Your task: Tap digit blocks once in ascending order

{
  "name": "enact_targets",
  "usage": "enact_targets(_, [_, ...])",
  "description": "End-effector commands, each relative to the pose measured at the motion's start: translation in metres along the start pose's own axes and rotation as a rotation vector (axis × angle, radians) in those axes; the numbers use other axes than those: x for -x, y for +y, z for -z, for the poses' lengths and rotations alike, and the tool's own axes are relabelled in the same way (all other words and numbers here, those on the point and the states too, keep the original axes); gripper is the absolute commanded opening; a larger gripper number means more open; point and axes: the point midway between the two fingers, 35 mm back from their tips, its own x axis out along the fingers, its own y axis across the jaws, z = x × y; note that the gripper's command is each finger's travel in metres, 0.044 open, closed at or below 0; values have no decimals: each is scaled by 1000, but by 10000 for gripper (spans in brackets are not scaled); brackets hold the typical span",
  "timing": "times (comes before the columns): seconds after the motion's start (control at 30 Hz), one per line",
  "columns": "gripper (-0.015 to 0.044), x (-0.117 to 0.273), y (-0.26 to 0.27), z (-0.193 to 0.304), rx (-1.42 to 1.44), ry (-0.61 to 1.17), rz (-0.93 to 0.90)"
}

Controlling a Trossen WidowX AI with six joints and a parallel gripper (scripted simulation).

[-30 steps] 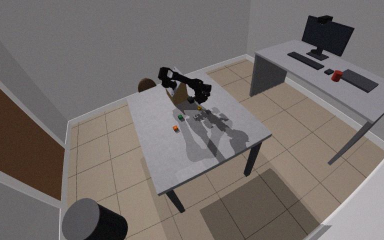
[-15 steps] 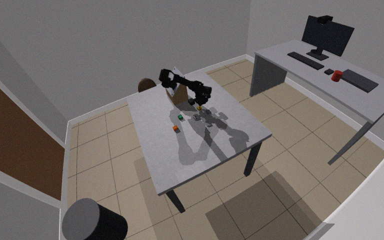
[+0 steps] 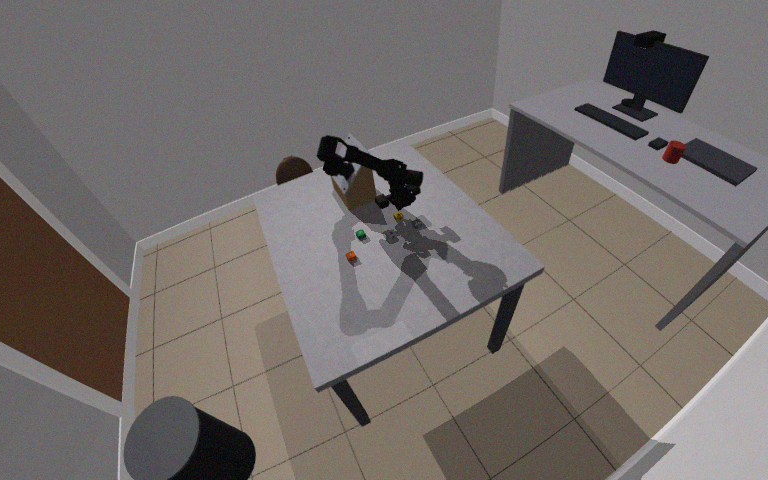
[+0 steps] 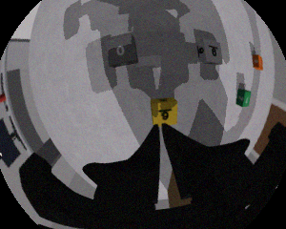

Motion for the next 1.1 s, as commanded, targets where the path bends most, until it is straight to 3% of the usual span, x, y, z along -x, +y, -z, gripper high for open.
enact_targets(0.0, [20, 10, 2, -3, -8, -9, -9])
enact_targets(0.23, [20, 92, 2, -2, -7, -8, -14])
enact_targets(0.47, [20, 94, -15, -10, 2, -10, -22])
enact_targets(0.87, [20, 92, -166, -24, 5, -11, -12])
enact_targets(1.07, [20, 87, -185, -20, -5, -7, -3])
